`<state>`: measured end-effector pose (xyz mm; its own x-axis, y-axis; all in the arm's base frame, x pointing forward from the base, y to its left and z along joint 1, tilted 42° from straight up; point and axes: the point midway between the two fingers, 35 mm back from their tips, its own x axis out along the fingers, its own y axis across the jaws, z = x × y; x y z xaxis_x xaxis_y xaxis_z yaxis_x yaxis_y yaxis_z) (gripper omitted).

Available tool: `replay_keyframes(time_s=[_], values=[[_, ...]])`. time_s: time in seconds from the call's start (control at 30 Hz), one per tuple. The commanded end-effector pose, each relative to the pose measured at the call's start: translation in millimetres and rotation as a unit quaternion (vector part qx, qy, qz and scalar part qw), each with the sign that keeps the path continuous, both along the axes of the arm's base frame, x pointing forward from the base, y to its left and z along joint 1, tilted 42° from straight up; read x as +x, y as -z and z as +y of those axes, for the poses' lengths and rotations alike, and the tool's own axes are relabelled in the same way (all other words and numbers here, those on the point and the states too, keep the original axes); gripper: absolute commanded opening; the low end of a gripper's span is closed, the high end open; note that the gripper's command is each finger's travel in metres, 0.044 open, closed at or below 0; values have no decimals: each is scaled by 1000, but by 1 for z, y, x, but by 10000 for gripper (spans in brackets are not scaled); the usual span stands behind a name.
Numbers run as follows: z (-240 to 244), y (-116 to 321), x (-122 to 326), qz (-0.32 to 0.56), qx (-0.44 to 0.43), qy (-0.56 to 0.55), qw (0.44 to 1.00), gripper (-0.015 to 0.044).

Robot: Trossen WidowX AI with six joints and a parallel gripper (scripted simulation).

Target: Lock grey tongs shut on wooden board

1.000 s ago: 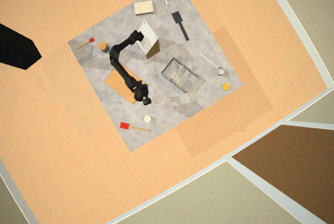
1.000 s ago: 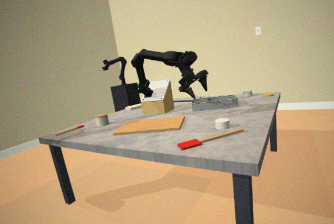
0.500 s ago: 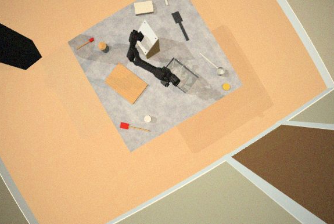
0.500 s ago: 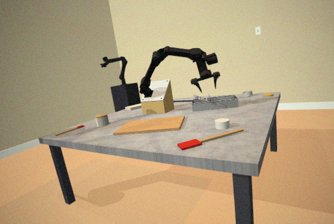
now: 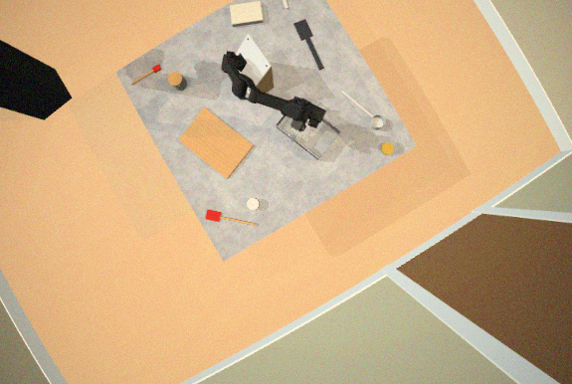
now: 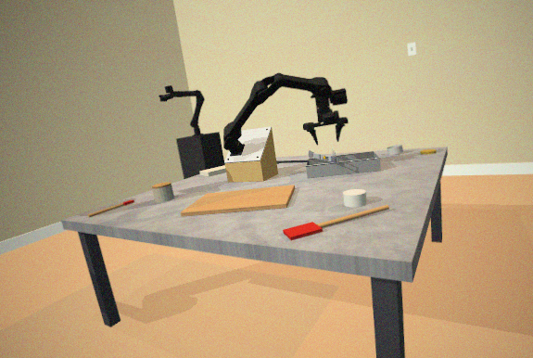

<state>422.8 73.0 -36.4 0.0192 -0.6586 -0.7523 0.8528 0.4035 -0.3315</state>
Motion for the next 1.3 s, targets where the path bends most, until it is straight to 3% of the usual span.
replay_keyframes(time_s=[0.0, 1.27], values=[[3, 9, -4, 7, -5, 1, 1000, 440], [-27, 43, 0, 7, -4, 0, 1000, 440]])
